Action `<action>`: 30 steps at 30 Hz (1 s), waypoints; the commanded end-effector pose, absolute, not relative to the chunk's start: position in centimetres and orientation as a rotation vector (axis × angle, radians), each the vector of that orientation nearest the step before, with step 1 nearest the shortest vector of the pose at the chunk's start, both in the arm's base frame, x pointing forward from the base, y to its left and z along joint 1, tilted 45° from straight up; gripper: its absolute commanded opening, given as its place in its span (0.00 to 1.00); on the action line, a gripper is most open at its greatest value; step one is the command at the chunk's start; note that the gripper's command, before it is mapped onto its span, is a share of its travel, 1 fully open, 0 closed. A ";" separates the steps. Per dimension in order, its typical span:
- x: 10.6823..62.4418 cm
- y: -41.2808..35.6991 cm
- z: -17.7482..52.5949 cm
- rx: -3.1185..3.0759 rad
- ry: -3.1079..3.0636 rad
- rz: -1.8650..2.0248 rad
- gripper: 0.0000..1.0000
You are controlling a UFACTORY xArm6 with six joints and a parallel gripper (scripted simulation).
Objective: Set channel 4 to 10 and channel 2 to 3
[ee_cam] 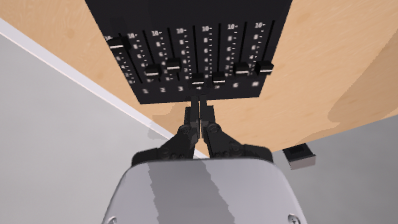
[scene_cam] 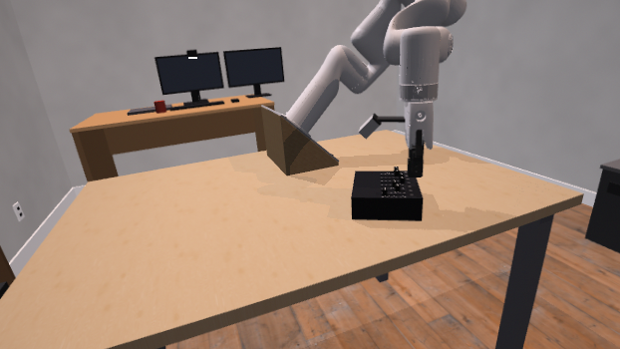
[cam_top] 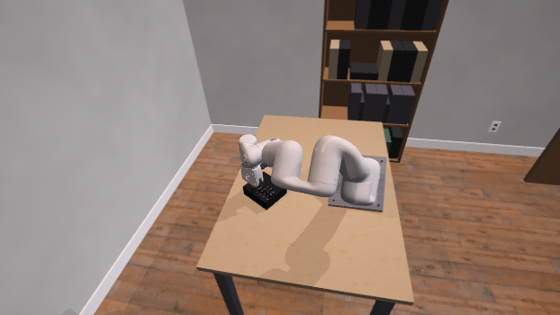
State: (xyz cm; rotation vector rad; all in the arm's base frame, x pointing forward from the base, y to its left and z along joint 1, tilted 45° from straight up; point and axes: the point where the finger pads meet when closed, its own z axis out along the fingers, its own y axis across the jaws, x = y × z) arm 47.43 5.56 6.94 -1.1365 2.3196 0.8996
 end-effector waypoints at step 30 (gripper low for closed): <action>47.6 5.9 6.6 -1.135 2.318 0.896 0.00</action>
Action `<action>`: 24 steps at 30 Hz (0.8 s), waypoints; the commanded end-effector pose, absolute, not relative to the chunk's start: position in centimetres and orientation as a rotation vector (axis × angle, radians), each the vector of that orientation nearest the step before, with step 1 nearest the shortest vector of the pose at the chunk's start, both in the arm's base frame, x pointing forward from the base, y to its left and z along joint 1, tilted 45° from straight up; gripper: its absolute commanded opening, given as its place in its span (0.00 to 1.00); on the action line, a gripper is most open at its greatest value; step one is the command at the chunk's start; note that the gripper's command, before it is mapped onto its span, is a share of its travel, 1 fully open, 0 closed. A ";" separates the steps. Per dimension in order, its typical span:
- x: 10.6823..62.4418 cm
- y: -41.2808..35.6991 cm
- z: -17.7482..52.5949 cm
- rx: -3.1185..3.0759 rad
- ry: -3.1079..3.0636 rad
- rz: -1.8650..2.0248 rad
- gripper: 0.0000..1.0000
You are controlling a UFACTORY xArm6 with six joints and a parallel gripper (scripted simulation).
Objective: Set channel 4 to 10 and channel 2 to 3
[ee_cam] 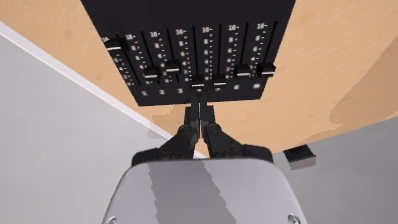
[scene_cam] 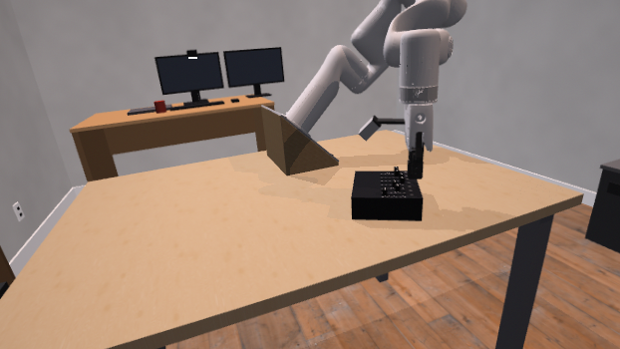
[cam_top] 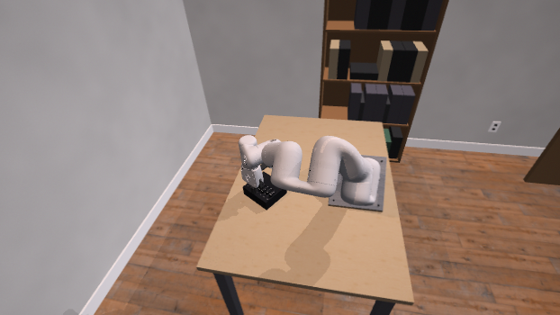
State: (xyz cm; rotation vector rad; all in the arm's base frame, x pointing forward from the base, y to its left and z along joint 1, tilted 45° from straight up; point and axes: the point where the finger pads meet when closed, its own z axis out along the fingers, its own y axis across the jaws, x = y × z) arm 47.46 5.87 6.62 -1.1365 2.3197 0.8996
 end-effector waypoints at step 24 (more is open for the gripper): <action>47.6 6.3 6.2 -1.135 2.318 0.896 0.00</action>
